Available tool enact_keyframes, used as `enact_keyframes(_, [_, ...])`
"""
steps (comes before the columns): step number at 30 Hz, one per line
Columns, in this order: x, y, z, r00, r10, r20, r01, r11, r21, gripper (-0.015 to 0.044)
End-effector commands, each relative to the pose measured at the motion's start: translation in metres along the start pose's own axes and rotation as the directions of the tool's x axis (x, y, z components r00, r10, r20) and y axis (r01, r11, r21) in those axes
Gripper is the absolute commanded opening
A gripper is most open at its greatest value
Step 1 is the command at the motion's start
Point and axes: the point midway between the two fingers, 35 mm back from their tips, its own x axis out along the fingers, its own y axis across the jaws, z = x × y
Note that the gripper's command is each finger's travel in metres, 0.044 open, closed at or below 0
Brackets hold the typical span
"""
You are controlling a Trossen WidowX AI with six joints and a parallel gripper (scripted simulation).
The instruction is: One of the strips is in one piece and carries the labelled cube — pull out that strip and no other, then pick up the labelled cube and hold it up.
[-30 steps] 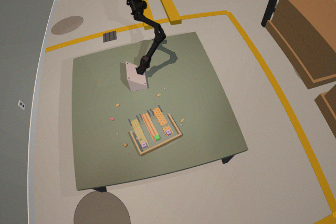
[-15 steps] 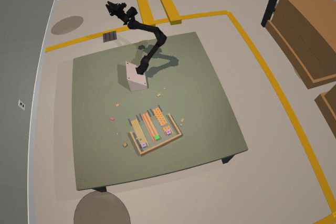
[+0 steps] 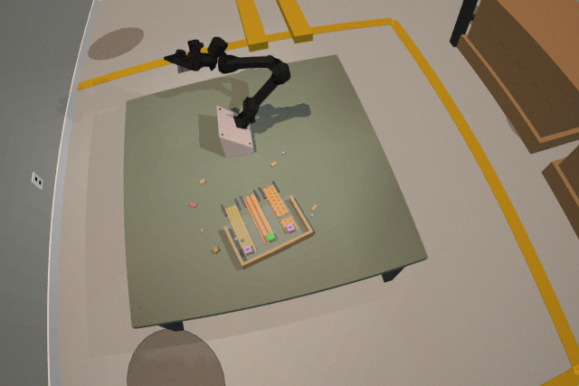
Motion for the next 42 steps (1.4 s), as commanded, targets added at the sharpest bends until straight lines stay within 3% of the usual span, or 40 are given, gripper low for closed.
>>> enact_keyframes(1, [0.000,0.038,-0.055,0.982,0.106,-0.156,-0.113,0.993,-0.039,0.0400])
enact_keyframes(7, [-0.018,0.097,-0.143,0.878,0.263,-0.399,-0.311,0.948,-0.059,0.0400])
enact_keyframes(13, [-0.060,0.146,-0.224,0.691,0.388,-0.610,-0.506,0.862,-0.026,0.0400])
enact_keyframes(21, [-0.149,0.190,-0.317,0.339,0.478,-0.810,-0.719,0.687,0.105,0.0400])
enact_keyframes(29, [-0.255,0.203,-0.378,-0.052,0.469,-0.881,-0.815,0.491,0.309,0.0400])
enact_keyframes(42, [-0.257,0.203,-0.379,-0.060,0.468,-0.882,-0.815,0.487,0.314,0.0400])
